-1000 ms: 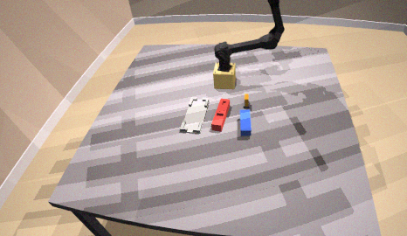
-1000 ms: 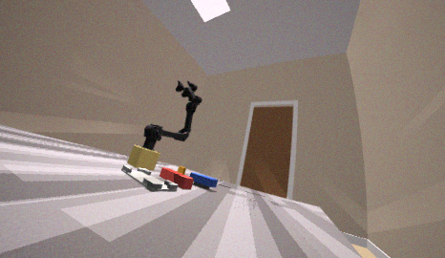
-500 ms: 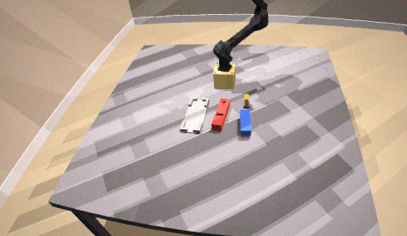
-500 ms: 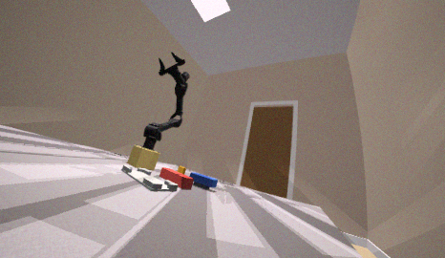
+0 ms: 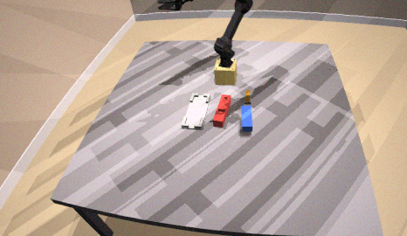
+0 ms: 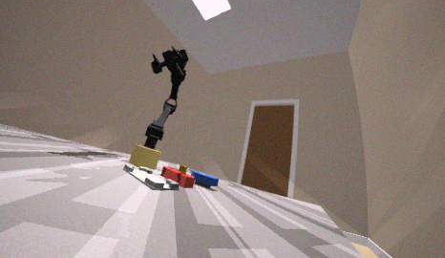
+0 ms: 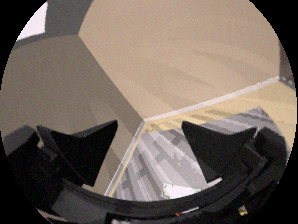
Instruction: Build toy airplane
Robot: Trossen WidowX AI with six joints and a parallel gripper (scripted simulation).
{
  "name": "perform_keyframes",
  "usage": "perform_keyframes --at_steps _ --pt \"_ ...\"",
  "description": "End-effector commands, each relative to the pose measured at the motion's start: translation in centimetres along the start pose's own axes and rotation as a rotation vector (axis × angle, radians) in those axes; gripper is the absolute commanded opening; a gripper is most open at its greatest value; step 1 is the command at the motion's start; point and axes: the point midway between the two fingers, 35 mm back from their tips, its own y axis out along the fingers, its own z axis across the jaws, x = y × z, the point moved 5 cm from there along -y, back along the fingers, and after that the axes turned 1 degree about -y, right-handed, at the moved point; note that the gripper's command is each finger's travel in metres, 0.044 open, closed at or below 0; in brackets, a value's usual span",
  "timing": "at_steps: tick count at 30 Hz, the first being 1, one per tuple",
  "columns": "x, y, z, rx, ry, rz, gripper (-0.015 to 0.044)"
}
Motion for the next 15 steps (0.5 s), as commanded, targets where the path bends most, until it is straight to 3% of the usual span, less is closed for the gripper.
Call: perform_keyframes --at_steps 1,8,15 --pt "-4.9 2.5 0.7 0.009 -0.142 0.201 0.044" --pt "-15.2 4.5 1.8 0.067 -0.433 0.586 0.044" --pt "-25.5 2.9 1.4 0.153 -0.751 0.969 0.044"
